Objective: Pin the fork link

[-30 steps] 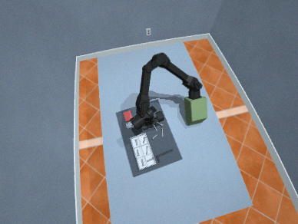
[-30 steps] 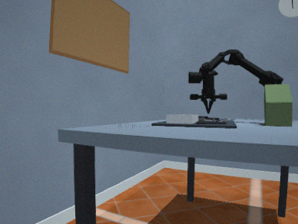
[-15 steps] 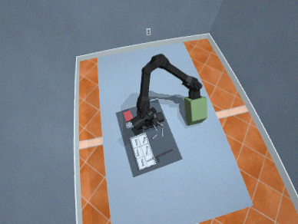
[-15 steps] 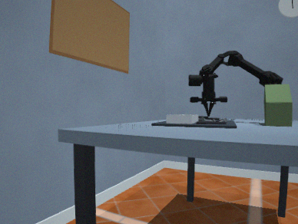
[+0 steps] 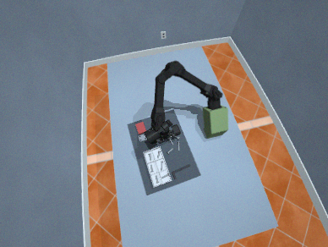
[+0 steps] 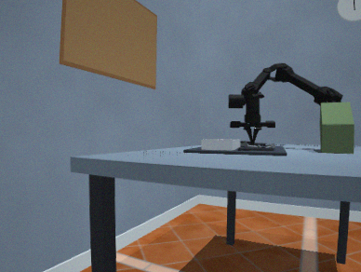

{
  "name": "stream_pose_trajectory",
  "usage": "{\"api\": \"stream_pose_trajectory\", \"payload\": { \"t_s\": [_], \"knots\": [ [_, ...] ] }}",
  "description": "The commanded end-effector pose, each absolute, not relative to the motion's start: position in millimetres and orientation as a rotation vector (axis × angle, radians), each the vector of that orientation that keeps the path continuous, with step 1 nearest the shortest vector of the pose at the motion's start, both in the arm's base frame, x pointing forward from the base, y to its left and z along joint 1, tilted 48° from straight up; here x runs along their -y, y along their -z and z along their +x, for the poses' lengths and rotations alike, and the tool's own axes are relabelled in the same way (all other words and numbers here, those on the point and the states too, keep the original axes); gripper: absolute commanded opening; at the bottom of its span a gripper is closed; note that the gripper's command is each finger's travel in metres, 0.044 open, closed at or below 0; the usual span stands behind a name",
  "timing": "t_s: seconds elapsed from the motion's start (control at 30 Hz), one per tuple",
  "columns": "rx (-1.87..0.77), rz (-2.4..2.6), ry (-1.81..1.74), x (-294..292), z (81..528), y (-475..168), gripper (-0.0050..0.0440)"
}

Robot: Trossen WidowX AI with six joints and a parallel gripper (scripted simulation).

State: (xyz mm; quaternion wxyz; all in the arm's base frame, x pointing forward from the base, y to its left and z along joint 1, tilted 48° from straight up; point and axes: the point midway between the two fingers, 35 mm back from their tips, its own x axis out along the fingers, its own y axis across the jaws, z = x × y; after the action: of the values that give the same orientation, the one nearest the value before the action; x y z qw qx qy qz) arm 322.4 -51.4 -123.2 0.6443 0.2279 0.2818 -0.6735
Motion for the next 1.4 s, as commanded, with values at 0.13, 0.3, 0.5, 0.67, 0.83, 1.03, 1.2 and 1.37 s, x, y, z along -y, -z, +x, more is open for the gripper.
{"api": "stream_pose_trajectory", "payload": {
  "t_s": [0.13,0.3,0.5,0.67,0.83,1.03,1.2,1.37],
  "knots": [
    [-0.631,0.524,1.525,55.6,325.2,124.2,-0.005],
    [-0.635,0.521,1.525,56.1,324.0,125.8,-0.005],
    [-0.63,0.527,1.523,56.2,325.6,125.6,-0.005],
    [-0.629,0.528,1.522,56.0,325.9,125.1,-0.005],
    [-0.629,0.529,1.522,55.9,327.1,125.5,-0.005],
    [-0.627,0.531,1.521,55.8,330.5,125.7,-0.005],
    [-0.628,0.529,1.522,56.0,333.5,126.1,-0.005],
    [-0.629,0.528,1.523,56.3,338.4,126.9,-0.005]
  ]
}}
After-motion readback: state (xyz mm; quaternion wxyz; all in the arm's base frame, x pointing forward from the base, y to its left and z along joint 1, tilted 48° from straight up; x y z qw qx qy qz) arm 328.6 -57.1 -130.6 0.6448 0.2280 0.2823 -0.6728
